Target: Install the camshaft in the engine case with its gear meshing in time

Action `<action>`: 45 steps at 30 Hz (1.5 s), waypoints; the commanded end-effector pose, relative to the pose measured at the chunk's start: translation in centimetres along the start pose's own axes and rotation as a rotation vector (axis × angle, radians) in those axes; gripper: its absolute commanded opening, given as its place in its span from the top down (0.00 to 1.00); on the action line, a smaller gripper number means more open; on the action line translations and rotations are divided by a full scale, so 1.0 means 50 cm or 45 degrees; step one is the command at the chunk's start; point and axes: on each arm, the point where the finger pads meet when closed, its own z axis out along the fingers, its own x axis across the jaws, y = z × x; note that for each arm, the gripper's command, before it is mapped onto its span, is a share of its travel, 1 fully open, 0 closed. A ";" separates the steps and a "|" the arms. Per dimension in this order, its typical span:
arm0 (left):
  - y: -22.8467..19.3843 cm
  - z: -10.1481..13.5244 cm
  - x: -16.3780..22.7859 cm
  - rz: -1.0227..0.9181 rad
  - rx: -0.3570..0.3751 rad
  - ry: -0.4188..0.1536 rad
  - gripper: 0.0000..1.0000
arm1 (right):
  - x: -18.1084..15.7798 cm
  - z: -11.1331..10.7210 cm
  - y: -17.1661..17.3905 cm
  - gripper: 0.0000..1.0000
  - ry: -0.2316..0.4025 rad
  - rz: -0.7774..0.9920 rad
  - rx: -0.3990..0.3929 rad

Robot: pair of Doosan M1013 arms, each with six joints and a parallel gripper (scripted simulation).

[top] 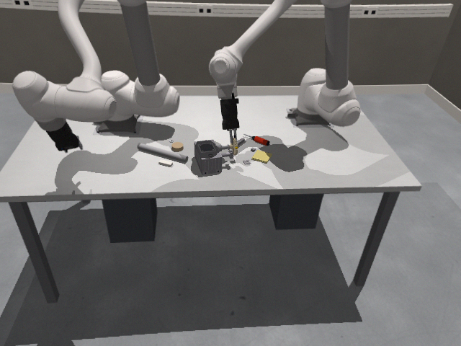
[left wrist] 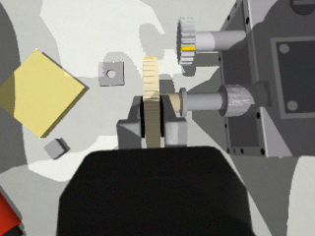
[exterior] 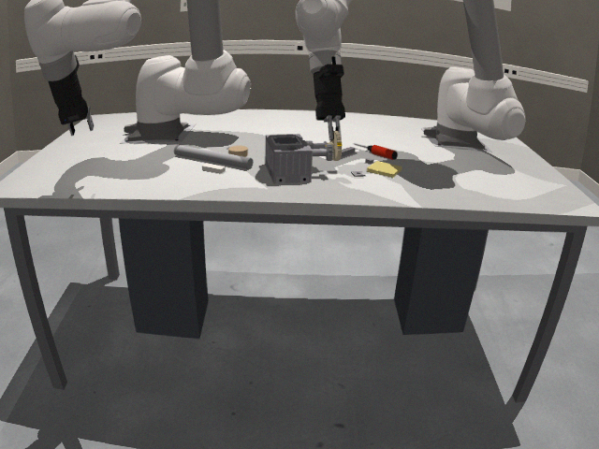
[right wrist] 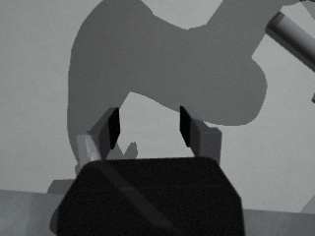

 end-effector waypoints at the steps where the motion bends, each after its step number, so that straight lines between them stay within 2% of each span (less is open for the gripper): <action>1: -0.001 -0.001 0.004 0.000 0.001 0.002 0.71 | 0.000 -0.002 0.000 0.00 0.000 0.000 -0.002; 45: -0.001 -0.002 0.040 0.000 0.001 0.002 0.71 | 0.000 -0.002 0.000 0.00 0.000 0.000 -0.002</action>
